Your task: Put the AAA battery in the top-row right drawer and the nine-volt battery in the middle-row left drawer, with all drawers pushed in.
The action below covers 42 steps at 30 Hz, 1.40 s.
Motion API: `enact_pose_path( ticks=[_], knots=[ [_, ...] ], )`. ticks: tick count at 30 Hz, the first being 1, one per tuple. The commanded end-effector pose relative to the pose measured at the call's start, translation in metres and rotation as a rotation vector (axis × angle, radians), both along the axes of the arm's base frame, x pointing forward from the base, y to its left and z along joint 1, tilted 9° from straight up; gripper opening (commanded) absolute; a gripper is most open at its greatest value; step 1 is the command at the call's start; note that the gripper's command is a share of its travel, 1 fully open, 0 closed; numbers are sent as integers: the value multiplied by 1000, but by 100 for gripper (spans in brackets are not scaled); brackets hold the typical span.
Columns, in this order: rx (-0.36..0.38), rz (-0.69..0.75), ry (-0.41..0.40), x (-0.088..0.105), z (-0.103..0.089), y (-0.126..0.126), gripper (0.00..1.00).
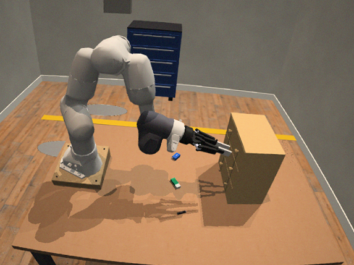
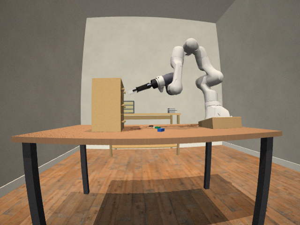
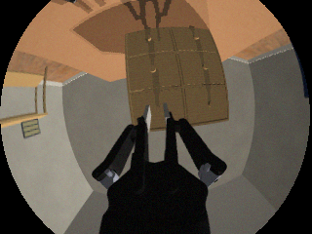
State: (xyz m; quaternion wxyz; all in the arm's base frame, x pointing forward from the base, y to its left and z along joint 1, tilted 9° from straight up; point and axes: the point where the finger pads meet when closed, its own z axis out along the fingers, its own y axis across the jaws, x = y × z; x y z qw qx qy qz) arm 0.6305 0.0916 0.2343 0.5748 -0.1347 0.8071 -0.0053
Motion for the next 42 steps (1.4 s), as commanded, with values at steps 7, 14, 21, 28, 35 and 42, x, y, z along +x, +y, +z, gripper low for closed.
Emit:
enact_pose_path(
  ticks=[7,14,21,28,35,42],
  knots=[
    [2,0,1,1,0,0,20],
    [2,0,1,1,0,0,20],
    [2,0,1,2,0,0,20],
    [2,0,1,8,0,2,20],
    [2,0,1,20,0,4,20],
    [2,0,1,28,0,6,20]
  ],
)
